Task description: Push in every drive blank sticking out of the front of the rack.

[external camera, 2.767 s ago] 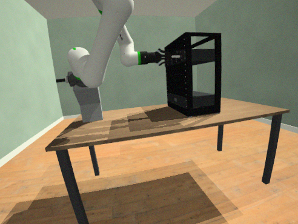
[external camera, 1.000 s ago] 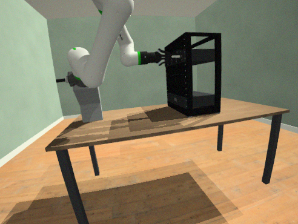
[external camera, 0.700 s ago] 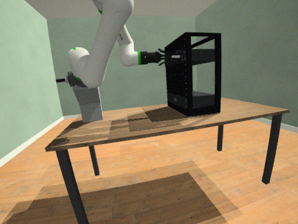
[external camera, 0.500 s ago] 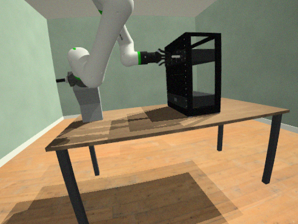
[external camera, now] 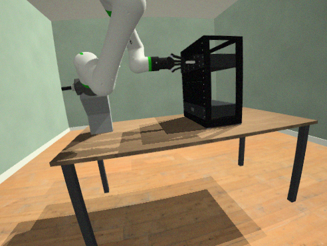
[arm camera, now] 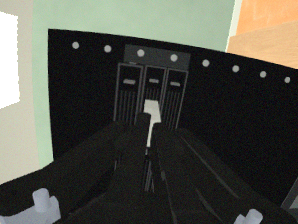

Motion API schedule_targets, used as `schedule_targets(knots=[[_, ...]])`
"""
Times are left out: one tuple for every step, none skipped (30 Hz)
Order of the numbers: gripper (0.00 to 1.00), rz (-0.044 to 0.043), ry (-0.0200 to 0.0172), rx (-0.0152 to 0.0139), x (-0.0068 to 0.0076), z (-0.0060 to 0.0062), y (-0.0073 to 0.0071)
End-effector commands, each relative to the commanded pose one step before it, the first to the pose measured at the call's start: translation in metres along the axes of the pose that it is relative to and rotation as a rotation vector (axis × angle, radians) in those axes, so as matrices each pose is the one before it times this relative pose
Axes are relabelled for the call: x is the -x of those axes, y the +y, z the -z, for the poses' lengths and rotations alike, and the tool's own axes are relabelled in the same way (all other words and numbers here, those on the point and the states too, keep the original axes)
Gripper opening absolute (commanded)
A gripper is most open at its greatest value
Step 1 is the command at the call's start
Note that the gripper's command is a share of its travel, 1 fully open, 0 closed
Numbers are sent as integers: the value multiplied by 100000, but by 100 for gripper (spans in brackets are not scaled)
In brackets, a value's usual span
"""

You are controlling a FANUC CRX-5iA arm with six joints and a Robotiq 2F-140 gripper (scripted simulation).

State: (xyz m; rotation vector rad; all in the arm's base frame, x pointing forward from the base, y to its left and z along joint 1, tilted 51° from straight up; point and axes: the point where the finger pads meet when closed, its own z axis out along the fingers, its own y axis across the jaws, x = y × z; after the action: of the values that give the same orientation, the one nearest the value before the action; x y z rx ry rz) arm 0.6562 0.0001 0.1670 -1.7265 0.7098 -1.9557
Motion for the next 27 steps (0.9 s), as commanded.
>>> schedule_targets(knots=[[10,-60,5,-140,19,1962,-103],[10,-1,0,0,1,655,0],[10,0,0,0,0,635,0],[10,1,0,0,-1,592,0],[10,0,0,0,0,538,0],[10,0,0,0,0,476,0],[10,0,0,0,0,407,0],[10,-1,0,0,1,335,0],[10,1,0,0,-1,264,0],[10,-1,0,0,1,192,0],[10,1,0,0,0,128,0],[10,0,0,0,0,0,0],[10,0,0,0,0,0,0],[10,1,0,0,-1,72,0],[10,0,0,0,0,29,0],[10,0,0,0,0,4,0],[10,1,1,0,0,1,-32],[10,2,3,0,0,5,-178],[10,-1,-1,0,2,12,-368],[10,1,1,0,2,17,-521],[10,0,0,0,2,19,-585],[10,0,-1,0,2,17,-537],[10,0,1,0,1,12,-390],[10,-2,-3,0,1,7,-191],[10,-1,-1,0,0,1,-34],[10,0,0,0,0,-18,0],[10,-1,0,0,1,-110,0]])
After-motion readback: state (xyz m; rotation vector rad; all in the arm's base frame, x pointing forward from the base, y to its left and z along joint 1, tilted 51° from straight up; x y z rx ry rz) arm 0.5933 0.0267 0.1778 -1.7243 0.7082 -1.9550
